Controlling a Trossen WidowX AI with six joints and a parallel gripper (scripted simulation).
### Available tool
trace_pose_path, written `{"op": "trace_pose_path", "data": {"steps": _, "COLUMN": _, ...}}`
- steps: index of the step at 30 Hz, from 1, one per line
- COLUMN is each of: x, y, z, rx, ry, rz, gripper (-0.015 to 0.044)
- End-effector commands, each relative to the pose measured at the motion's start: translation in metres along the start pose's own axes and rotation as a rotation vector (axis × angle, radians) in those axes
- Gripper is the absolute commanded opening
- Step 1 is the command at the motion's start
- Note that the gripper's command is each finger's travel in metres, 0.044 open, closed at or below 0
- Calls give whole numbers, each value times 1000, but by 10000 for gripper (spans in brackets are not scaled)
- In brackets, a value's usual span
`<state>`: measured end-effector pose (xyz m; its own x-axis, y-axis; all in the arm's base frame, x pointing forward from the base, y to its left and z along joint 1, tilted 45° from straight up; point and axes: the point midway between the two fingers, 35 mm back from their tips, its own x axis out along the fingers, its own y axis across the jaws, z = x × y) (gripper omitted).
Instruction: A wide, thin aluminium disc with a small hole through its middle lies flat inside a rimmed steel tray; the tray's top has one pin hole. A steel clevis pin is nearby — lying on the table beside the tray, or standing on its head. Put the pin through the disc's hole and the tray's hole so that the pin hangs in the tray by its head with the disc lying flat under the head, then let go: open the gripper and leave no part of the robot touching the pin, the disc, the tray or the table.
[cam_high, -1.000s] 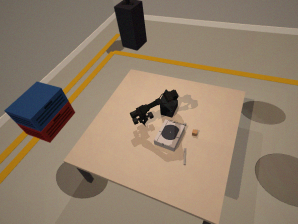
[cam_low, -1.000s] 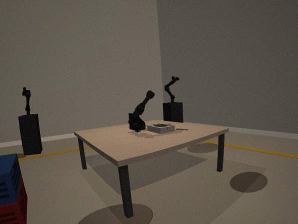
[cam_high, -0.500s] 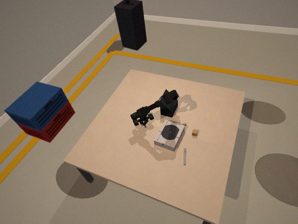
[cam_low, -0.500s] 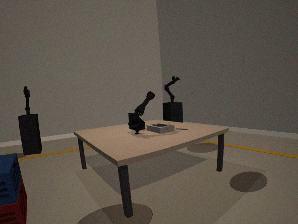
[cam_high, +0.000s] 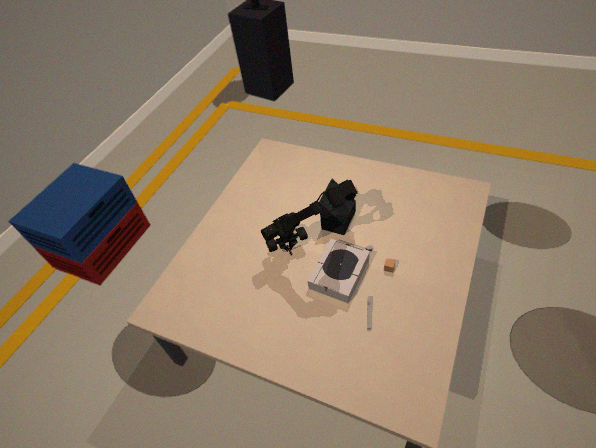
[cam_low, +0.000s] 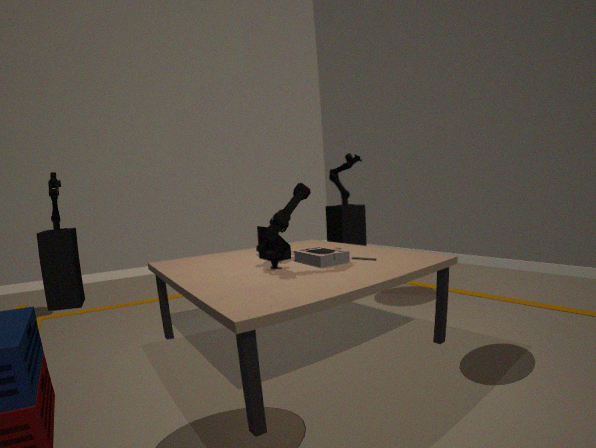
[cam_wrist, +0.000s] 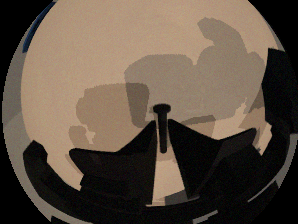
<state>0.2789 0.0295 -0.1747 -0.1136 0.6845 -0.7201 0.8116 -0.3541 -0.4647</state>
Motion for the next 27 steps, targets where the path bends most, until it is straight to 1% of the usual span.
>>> {"op": "trace_pose_path", "data": {"steps": 1, "x": 0, "y": 0, "z": 0, "rx": 1, "ry": 0, "rz": -1, "gripper": 131}}
{"op": "trace_pose_path", "data": {"steps": 2, "x": 0, "y": 0, "z": 0, "rx": 1, "ry": 0, "rz": -1, "gripper": 157}}
{"op": "trace_pose_path", "data": {"steps": 7, "x": 0, "y": 0, "z": 1, "rx": 1, "ry": 14, "rz": -4, "gripper": 160}}
{"op": "trace_pose_path", "data": {"steps": 8, "x": -1, "y": -1, "z": 2, "rx": 1, "ry": 58, "rz": -10, "gripper": 160}}
{"op": "trace_pose_path", "data": {"steps": 11, "x": -7, "y": 0, "z": 10, "rx": 1, "ry": 305, "rz": -10, "gripper": 160}}
{"op": "trace_pose_path", "data": {"steps": 13, "x": -9, "y": 1, "z": 12, "rx": 1, "ry": 367, "rz": -1, "gripper": 160}}
{"op": "trace_pose_path", "data": {"steps": 27, "x": -3, "y": 1, "z": 12, "rx": 1, "ry": 367, "rz": -1, "gripper": 160}}
